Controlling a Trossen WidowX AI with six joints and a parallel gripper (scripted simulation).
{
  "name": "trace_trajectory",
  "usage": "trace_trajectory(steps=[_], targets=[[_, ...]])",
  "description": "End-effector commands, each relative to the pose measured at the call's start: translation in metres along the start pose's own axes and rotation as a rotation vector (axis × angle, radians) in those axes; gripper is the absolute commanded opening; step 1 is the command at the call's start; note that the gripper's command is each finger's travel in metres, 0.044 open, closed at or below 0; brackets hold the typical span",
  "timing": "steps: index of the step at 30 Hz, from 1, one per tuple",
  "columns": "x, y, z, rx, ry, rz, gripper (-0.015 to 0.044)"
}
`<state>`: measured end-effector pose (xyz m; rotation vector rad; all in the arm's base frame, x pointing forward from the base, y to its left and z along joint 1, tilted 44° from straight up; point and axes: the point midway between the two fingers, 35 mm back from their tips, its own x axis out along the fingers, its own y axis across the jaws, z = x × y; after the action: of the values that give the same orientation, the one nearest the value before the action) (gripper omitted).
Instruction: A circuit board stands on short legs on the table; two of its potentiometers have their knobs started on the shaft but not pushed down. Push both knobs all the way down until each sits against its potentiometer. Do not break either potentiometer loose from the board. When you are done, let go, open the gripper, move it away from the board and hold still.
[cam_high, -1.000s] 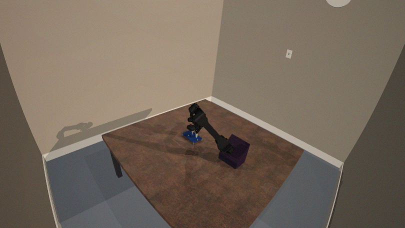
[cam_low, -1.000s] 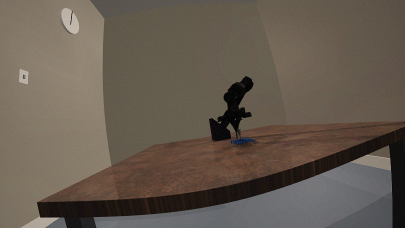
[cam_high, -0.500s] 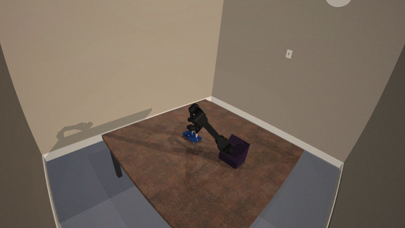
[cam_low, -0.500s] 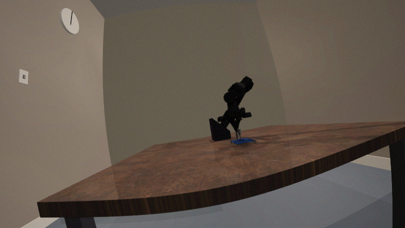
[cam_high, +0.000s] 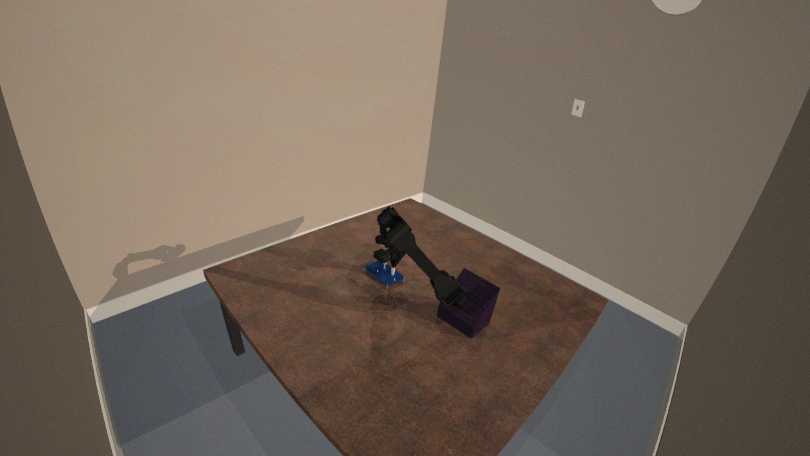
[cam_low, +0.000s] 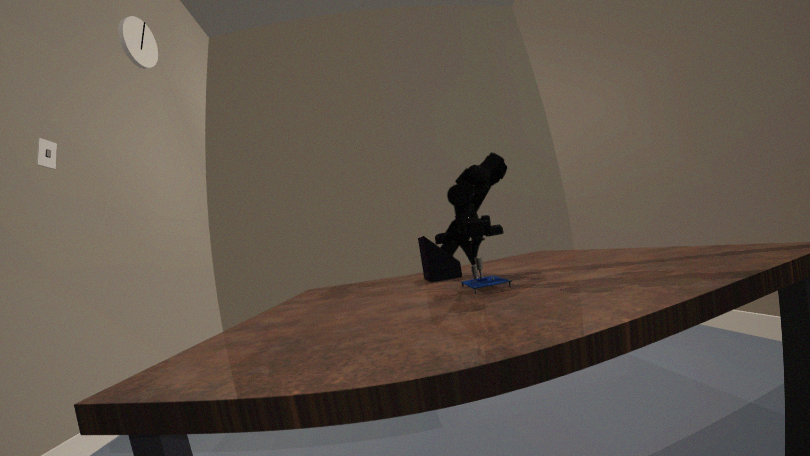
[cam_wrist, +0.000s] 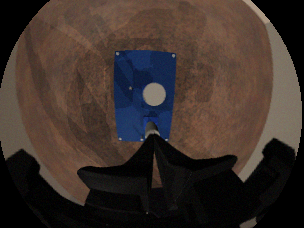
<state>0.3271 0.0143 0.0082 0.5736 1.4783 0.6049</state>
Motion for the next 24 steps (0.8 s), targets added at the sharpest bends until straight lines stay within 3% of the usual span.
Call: trace_trajectory(steps=[1,24], targets=[[0.0079,0.0017,0.0017,-0.014,0.008,0.005,0.0000],[0.0069,0.0017,0.0018,-0.014,0.008,0.004,0.0000]])
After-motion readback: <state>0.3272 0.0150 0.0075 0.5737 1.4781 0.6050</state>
